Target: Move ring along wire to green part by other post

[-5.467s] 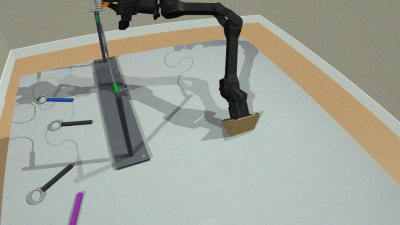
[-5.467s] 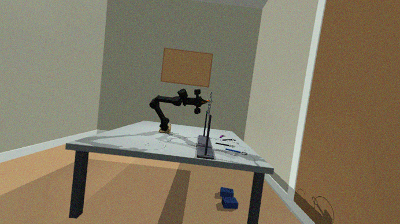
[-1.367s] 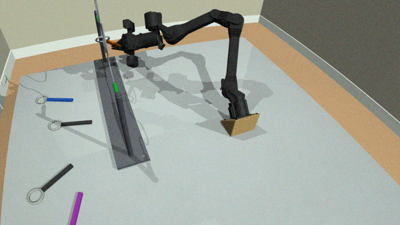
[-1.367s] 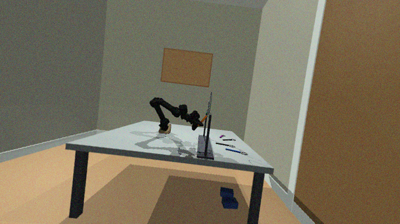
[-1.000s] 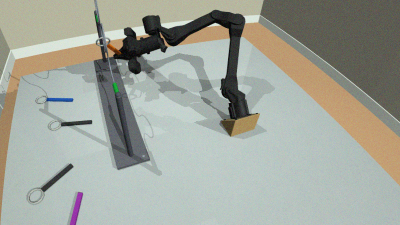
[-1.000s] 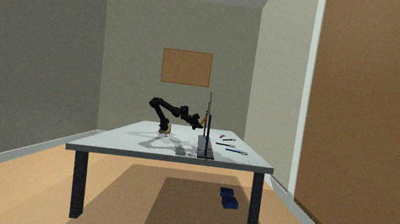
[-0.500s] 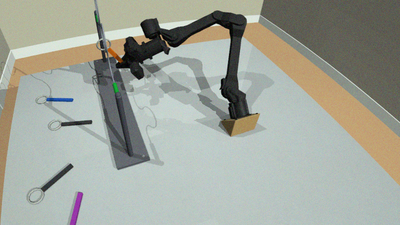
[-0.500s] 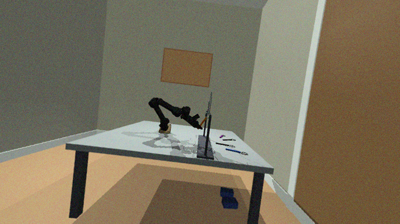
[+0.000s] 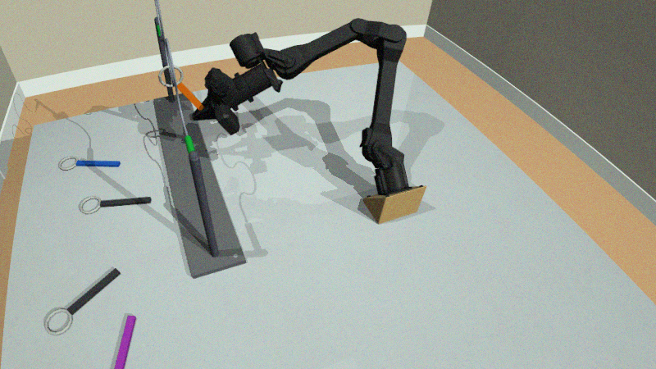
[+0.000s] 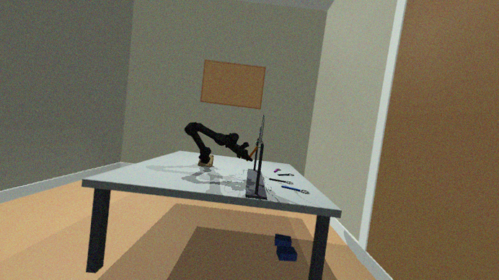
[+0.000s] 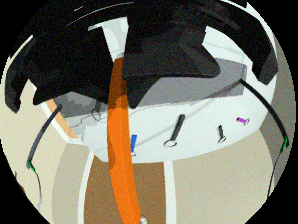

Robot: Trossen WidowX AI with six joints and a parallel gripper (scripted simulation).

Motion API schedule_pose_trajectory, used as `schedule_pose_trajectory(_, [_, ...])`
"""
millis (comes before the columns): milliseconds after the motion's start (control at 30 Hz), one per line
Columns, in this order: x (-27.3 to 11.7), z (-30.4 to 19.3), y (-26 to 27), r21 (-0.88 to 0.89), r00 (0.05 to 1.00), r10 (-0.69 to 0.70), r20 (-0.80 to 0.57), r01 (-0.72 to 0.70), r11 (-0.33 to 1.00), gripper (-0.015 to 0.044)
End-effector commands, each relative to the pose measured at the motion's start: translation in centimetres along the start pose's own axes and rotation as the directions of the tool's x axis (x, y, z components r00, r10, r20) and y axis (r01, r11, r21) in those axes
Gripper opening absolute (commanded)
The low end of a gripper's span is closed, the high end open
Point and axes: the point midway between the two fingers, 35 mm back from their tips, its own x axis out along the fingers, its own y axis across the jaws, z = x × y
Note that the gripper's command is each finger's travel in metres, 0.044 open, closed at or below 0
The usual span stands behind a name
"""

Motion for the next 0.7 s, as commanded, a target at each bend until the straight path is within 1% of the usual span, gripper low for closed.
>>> schedule_pose_trajectory(0, [-0.1,-0.1,0.8,0.022,1.000,0.012,-0.007,-0.012,1.000,-0.0150])
schedule_pose_trajectory(667, [-0.5,0.0,3.7,0.103,0.998,0.060,-0.013,-0.058,0.993,-0.0150])
